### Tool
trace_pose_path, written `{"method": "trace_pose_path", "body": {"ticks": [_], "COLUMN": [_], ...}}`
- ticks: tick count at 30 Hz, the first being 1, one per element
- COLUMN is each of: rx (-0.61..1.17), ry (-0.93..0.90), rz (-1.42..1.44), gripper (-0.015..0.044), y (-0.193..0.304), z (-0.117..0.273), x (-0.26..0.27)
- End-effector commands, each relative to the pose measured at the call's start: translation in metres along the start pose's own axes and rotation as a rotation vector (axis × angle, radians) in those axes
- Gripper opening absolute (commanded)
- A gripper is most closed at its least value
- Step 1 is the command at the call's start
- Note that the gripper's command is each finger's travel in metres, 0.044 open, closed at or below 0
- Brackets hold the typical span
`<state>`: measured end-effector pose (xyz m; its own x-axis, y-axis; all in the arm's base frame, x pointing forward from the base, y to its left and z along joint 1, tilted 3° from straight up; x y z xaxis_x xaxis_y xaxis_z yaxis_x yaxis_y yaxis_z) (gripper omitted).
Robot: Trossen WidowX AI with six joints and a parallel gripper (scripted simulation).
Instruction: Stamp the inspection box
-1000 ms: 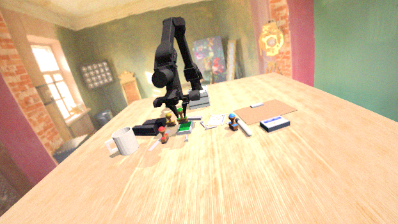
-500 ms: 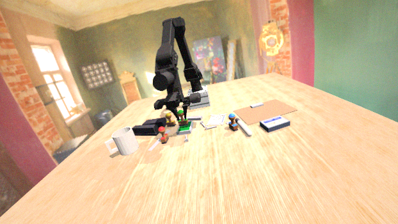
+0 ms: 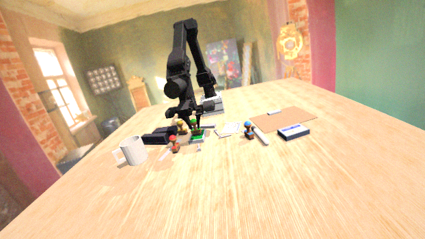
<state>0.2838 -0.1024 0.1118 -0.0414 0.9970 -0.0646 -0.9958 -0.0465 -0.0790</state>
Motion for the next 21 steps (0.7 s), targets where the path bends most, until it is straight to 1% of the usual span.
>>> {"method": "trace_pose_path", "body": {"ticks": [1, 21], "rx": [0.002, 0.002], "ry": [-0.005, -0.005], "rz": [0.0, 0.0], "gripper": [0.0, 0.0], "y": [0.001, 0.0011], "z": [-0.0013, -0.0055], "x": [0.0006, 0.0007]}}
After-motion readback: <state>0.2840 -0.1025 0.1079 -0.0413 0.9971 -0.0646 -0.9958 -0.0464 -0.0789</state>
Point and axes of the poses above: the point midway between the two fingers, 35 mm back from their tips, its own z axis back along the fingers, its own x axis across the jaws, y = z × x, the point moved 10 cm from there along z, back along the fingers, and after that the axes turned 12 degrees about z, right-handed, at the moved point
